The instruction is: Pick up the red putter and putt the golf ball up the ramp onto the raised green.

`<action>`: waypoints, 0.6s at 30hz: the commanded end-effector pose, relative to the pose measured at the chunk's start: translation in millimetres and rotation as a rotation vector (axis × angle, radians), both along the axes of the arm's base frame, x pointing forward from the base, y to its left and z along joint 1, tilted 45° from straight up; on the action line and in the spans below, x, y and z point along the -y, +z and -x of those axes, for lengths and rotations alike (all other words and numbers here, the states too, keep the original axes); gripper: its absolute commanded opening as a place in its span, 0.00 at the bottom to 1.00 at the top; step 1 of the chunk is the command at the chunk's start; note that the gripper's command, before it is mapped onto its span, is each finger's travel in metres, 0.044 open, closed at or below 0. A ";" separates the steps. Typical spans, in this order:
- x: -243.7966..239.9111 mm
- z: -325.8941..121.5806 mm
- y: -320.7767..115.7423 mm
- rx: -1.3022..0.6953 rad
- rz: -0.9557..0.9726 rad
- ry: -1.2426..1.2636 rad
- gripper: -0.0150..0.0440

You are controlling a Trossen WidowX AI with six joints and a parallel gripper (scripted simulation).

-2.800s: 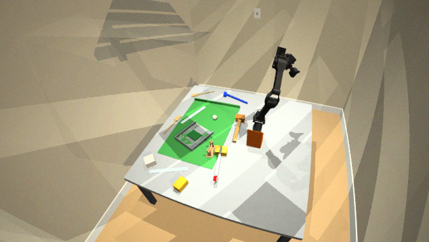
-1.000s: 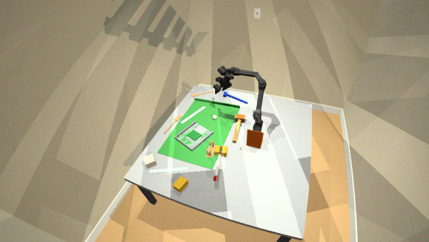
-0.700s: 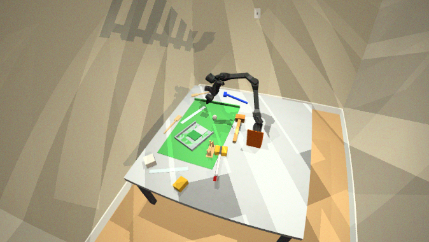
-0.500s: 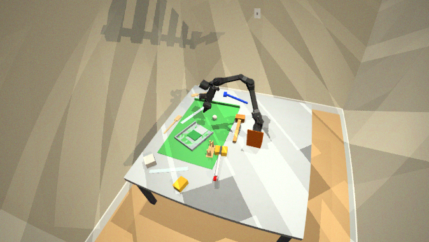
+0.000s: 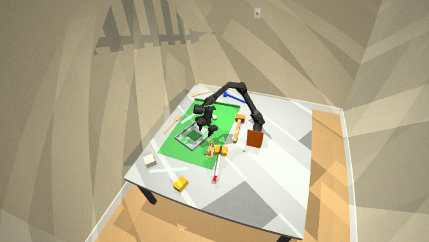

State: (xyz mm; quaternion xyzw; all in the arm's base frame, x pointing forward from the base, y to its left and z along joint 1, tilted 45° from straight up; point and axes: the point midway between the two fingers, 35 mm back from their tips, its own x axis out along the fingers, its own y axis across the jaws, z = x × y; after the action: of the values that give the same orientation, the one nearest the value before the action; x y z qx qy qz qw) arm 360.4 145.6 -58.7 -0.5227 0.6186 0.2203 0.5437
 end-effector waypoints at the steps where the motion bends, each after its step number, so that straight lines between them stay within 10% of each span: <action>1: -17.0 45.9 -51.9 -0.176 0.059 0.173 1.00; 18: -18.1 135.7 -133.3 -0.459 0.172 0.462 1.00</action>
State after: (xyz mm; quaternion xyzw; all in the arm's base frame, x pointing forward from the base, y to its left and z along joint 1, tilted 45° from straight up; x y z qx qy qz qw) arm 229.9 172.7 -182.1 -0.6300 0.6043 0.3921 0.2900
